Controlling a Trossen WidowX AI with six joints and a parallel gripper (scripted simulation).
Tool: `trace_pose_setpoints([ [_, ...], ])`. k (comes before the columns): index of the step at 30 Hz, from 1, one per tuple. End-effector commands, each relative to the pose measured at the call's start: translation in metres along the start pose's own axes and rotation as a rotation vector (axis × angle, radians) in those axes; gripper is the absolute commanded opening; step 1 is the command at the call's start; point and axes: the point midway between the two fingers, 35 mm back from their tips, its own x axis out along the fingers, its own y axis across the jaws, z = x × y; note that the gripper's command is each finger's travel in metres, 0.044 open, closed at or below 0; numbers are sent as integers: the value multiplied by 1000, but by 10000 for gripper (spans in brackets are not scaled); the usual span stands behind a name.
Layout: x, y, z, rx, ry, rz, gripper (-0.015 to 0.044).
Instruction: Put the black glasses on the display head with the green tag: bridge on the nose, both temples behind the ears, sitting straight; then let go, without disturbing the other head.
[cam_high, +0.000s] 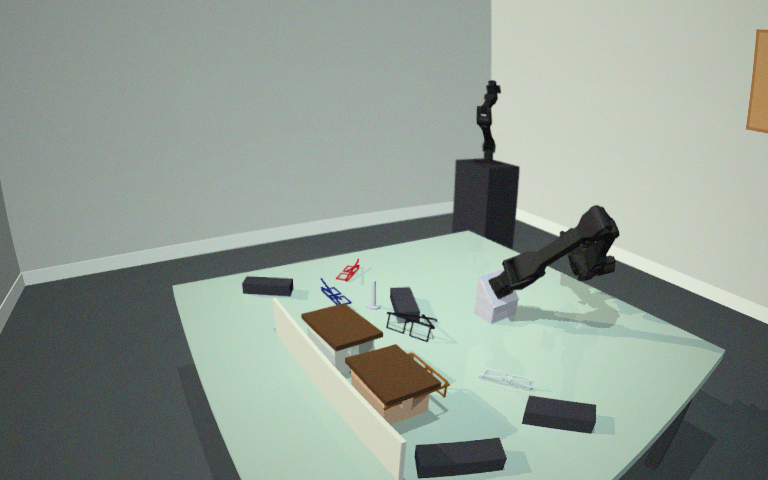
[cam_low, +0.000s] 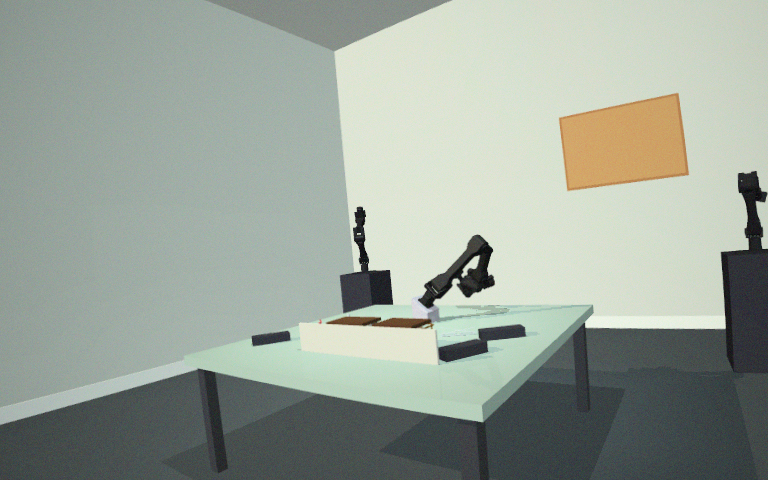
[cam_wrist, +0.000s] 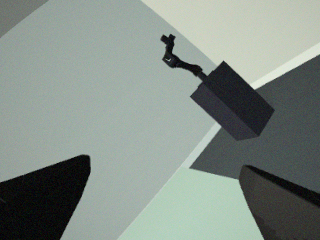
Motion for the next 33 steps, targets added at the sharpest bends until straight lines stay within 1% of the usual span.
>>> trace_pose_setpoints([
  [1, 0, 0, 0, 0, 0, 0, 426],
  [2, 0, 0, 0, 0, 0, 0, 440],
  [8, 0, 0, 0, 0, 0, 0, 440],
  [11, -4, -3, 1, 12, -9, -12, 361],
  [15, -23, -16, 7, 65, -49, -63, 256],
  [19, -30, -16, 18, 74, -74, -103, 151],
  [21, -52, -30, 31, 39, -120, -175, 99],
  [25, -109, -57, 55, -37, -212, -344, 0],
  [28, -156, -71, 70, -92, -271, -478, 0],
  [33, -234, -84, 83, -185, -329, -700, 0],
])
